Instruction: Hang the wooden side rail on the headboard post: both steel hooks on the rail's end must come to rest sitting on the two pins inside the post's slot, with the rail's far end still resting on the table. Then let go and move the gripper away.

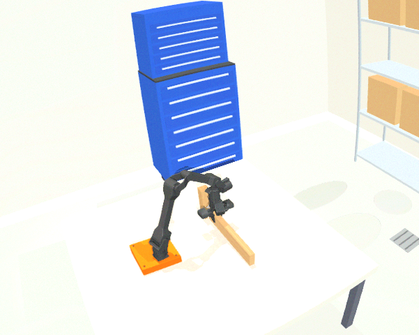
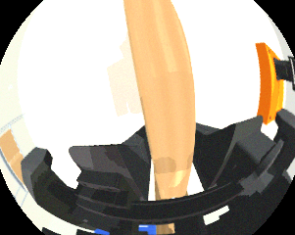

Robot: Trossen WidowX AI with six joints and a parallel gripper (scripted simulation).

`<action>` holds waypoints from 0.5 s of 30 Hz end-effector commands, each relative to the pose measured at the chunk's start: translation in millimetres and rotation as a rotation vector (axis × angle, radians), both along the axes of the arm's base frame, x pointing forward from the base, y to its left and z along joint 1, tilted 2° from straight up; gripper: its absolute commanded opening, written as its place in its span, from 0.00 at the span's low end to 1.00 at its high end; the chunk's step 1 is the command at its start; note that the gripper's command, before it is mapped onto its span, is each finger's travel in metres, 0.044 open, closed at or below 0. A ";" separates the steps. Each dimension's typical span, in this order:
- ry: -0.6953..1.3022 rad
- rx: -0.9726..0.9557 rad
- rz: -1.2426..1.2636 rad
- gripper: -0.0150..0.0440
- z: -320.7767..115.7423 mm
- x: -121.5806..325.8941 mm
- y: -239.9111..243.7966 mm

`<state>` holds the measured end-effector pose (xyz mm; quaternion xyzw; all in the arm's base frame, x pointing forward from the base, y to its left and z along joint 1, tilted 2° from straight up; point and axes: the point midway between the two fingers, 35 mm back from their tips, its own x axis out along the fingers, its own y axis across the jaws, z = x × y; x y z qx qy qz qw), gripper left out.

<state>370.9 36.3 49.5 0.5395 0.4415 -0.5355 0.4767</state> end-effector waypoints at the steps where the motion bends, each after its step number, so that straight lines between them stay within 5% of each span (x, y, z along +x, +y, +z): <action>1: -0.007 0.005 -0.002 0.25 2.8 1.1 1.4; 15: -0.007 0.005 -0.002 0.25 3.6 2.3 2.3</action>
